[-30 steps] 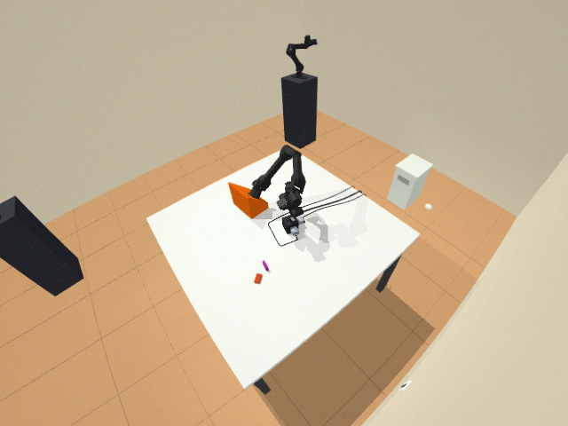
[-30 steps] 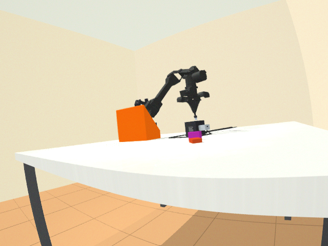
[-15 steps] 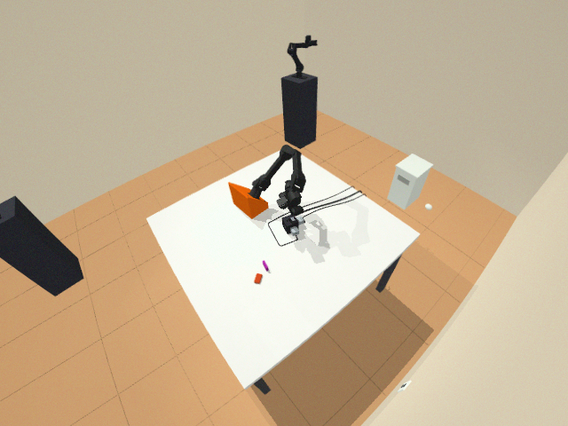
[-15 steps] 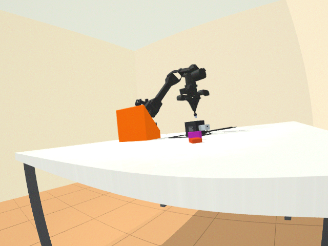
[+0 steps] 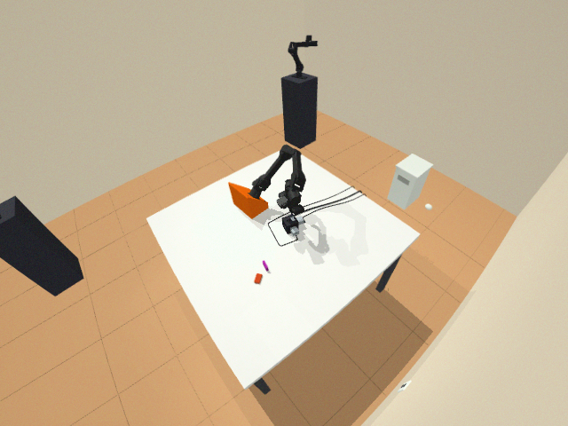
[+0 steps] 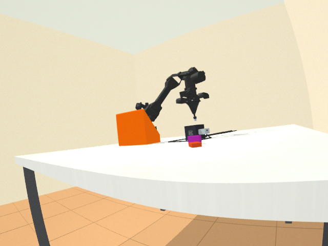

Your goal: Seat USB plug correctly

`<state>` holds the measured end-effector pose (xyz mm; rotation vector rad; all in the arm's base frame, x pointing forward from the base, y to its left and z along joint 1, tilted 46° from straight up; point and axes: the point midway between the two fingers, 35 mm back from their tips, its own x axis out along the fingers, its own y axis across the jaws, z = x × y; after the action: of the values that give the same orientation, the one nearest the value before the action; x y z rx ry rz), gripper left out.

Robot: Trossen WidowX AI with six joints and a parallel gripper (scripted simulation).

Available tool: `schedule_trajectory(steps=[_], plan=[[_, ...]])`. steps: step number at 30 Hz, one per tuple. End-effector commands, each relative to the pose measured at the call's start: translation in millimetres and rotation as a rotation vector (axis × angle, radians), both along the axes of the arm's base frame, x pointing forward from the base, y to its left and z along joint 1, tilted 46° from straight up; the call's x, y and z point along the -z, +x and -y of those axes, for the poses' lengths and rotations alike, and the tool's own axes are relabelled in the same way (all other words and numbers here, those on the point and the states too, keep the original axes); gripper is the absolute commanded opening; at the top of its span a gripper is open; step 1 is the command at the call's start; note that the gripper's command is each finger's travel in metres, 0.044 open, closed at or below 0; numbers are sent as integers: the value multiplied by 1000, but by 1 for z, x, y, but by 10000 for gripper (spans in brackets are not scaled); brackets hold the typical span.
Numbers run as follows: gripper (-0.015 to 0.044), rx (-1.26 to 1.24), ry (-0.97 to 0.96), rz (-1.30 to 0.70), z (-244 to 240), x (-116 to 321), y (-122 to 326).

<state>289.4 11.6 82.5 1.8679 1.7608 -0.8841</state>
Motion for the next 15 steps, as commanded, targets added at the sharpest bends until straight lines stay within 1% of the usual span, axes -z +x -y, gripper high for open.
schedule_trajectory(steps=[1,15], plan=[[0,-61,1,59,-1,0,-1],[0,-323,4,329,-1,1,-1]])
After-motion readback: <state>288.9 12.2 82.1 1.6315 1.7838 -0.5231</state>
